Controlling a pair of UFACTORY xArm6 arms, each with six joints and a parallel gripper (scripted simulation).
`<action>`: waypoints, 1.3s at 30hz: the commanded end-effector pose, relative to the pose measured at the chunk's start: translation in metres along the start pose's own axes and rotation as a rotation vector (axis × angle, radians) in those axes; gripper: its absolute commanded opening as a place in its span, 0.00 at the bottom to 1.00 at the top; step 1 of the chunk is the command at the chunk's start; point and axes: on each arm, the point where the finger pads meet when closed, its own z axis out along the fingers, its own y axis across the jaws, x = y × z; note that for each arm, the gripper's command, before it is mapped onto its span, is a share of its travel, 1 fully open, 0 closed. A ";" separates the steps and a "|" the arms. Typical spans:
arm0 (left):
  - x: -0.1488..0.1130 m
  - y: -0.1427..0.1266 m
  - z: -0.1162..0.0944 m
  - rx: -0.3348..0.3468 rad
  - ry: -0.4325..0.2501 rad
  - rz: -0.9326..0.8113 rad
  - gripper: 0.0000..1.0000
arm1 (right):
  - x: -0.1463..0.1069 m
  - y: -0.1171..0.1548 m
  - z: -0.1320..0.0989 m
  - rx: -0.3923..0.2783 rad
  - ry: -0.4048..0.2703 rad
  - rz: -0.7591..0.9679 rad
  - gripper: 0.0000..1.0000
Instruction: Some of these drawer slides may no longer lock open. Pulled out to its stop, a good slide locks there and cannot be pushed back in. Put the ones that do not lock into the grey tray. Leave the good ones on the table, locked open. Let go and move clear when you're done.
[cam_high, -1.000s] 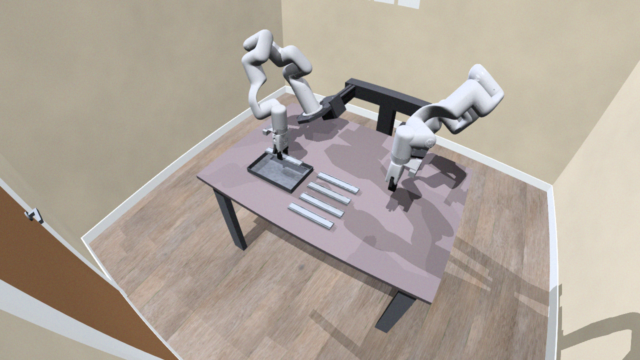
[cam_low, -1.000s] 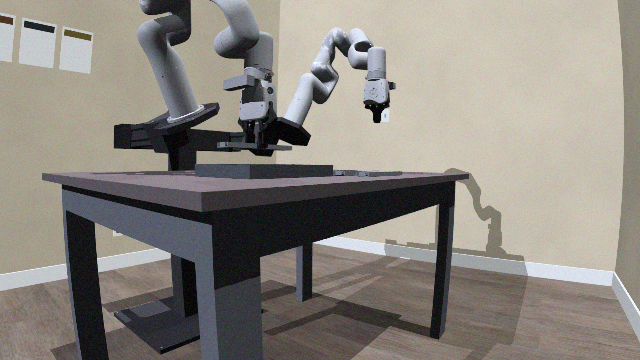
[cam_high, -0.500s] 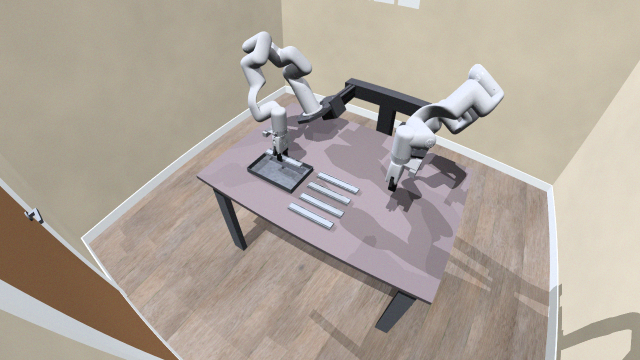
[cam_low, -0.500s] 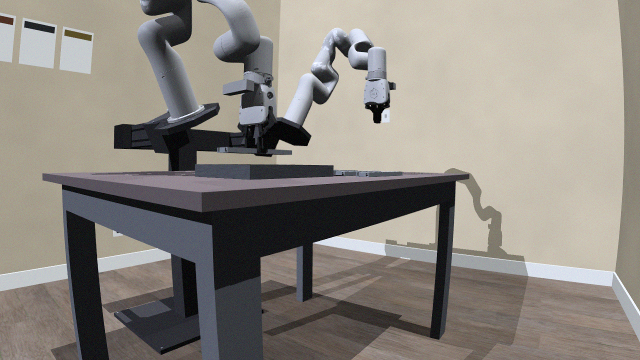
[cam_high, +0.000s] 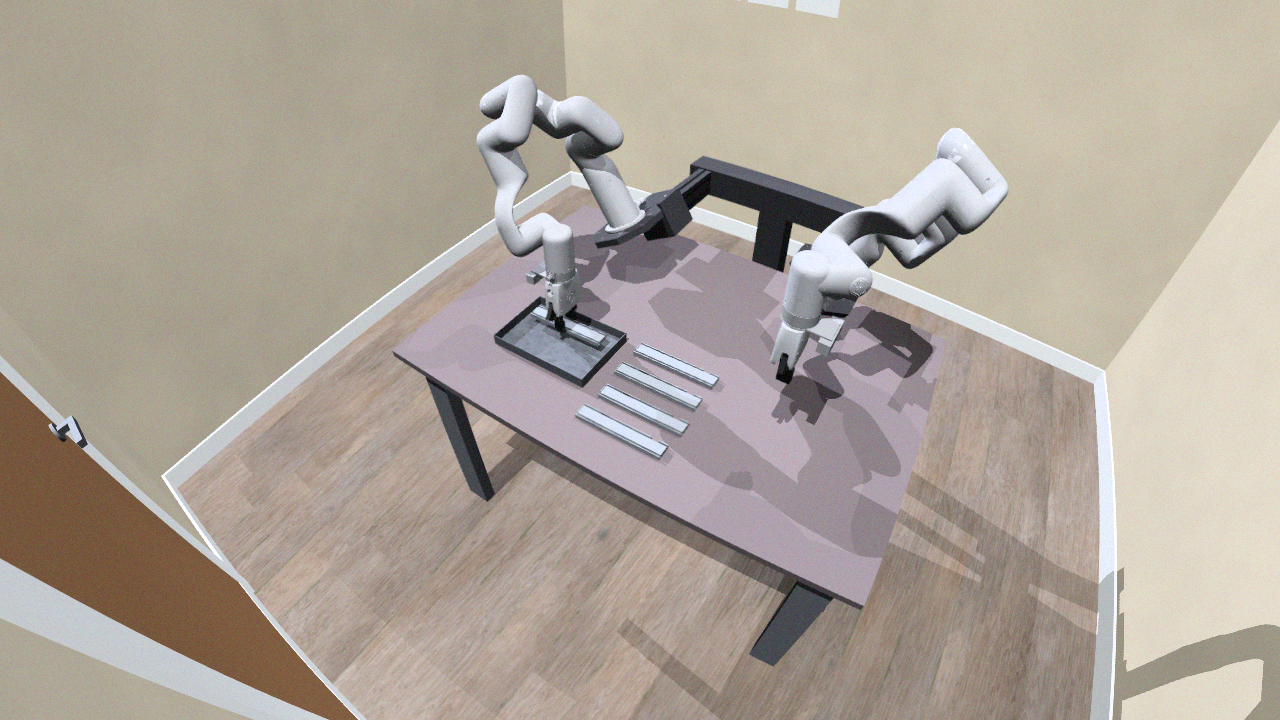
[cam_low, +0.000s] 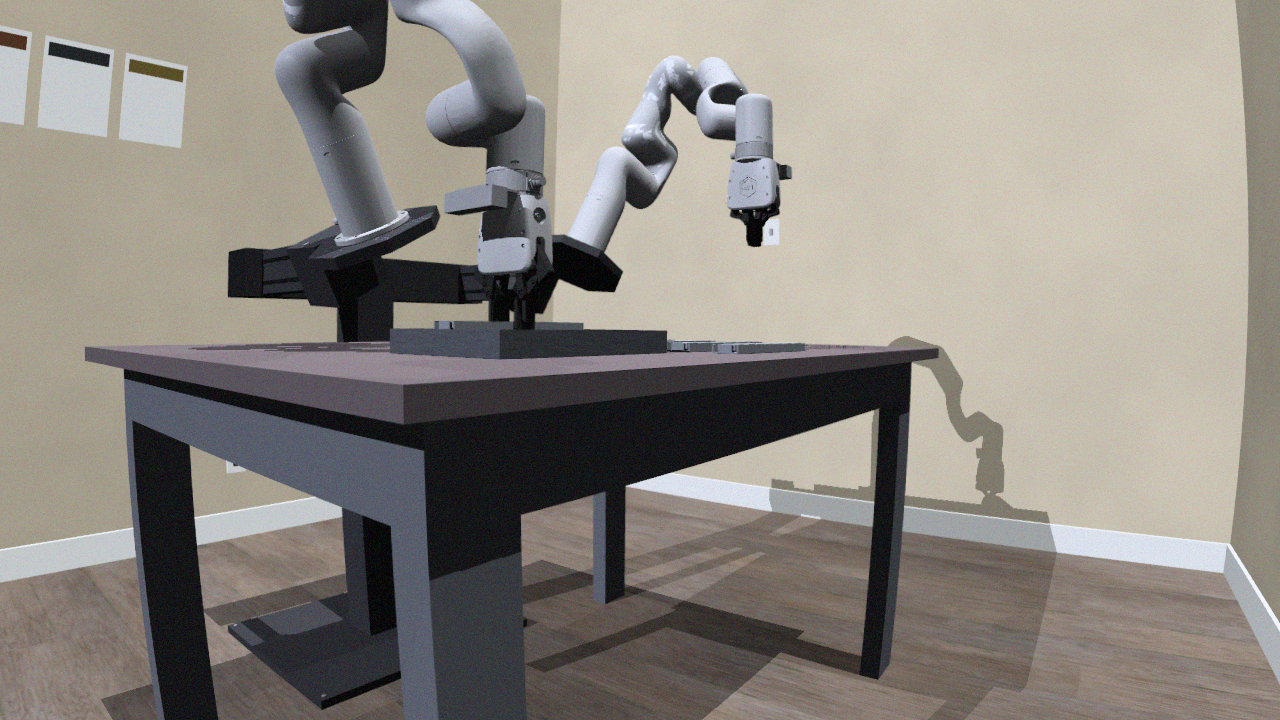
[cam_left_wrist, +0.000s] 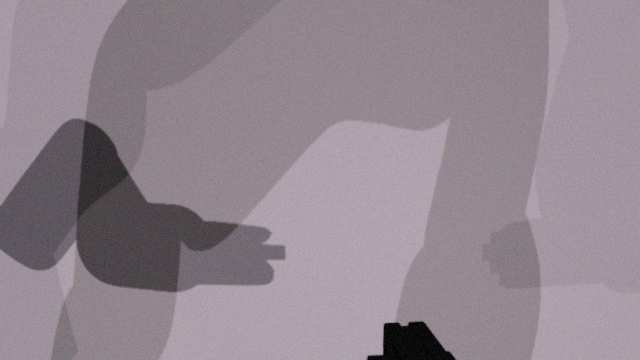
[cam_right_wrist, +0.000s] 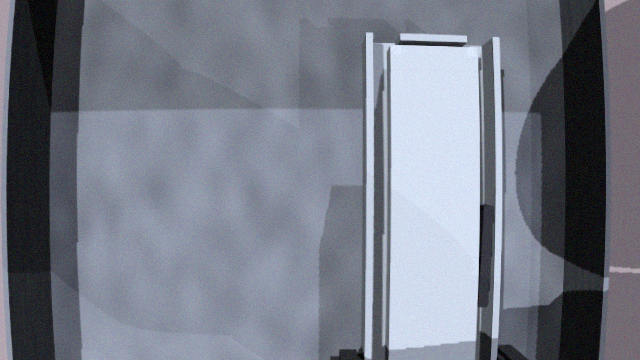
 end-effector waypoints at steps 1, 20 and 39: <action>0.000 0.001 -0.001 -0.004 -0.001 -0.001 0.00 | 0.000 -0.002 0.011 0.004 -0.001 0.001 0.00; 0.000 0.001 -0.001 -0.004 -0.001 -0.001 0.00 | 0.000 -0.002 0.021 0.004 -0.001 0.001 0.67; 0.000 0.001 -0.001 -0.004 -0.001 -0.001 0.00 | 0.000 -0.002 0.019 0.004 -0.001 0.001 0.67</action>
